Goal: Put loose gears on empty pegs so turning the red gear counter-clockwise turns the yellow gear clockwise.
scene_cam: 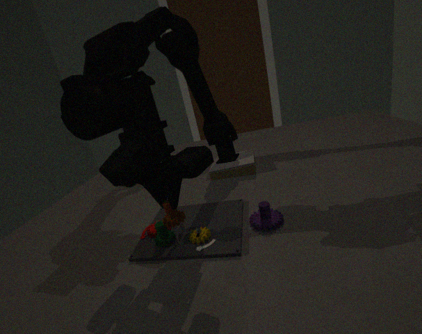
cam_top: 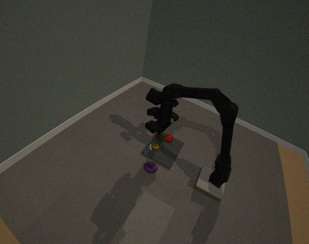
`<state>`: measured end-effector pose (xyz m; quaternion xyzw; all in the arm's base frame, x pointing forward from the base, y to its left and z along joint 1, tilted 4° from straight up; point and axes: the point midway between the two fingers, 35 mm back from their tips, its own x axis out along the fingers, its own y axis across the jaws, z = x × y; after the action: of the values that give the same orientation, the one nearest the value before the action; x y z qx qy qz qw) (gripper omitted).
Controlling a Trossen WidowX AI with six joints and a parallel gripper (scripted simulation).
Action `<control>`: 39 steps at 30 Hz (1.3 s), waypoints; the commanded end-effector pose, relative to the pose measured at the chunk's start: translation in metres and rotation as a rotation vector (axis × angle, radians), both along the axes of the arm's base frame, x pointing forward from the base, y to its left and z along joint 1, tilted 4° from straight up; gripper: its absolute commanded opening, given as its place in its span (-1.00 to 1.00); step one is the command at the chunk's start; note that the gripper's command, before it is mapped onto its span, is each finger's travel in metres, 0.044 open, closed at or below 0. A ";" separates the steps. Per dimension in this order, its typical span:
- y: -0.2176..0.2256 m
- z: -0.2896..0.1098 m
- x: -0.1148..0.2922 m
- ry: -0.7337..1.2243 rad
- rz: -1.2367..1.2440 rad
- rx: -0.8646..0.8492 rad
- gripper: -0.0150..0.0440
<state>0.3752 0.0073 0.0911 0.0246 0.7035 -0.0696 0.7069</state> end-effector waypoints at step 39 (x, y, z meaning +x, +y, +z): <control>-0.001 0.000 0.002 -0.065 -0.924 0.001 -0.49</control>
<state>0.3764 0.0069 0.0920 0.3319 0.6011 -0.3693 0.6263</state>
